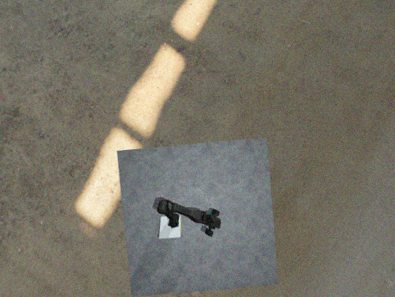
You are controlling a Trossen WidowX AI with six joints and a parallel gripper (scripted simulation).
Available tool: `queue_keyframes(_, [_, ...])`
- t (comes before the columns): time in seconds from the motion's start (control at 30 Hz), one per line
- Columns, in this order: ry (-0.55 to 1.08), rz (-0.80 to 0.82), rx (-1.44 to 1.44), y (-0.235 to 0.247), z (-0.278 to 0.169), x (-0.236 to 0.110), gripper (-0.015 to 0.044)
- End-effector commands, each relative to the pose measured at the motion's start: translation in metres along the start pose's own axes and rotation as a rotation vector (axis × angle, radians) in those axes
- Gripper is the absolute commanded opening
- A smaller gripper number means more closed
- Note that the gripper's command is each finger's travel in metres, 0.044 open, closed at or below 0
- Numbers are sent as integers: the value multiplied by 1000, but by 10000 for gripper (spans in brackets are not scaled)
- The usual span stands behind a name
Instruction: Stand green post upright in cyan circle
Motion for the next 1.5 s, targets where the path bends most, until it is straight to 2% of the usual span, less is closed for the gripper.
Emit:
queue_keyframes(0.0, [-27,-3,8,0,-1,-2,23])
queue_keyframes(1.47, [-333,24,126,4,-12,-22,23])
Point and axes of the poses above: the point midway between the two fingers, 35 mm back from their tips, its own x axis out along the fingers, its own y axis across the jaws, z = x × y, the point moved 3 cm from there along -x, back along the fingers, and after that the axes turned 8 degrees about -x, right-handed, at the moved point
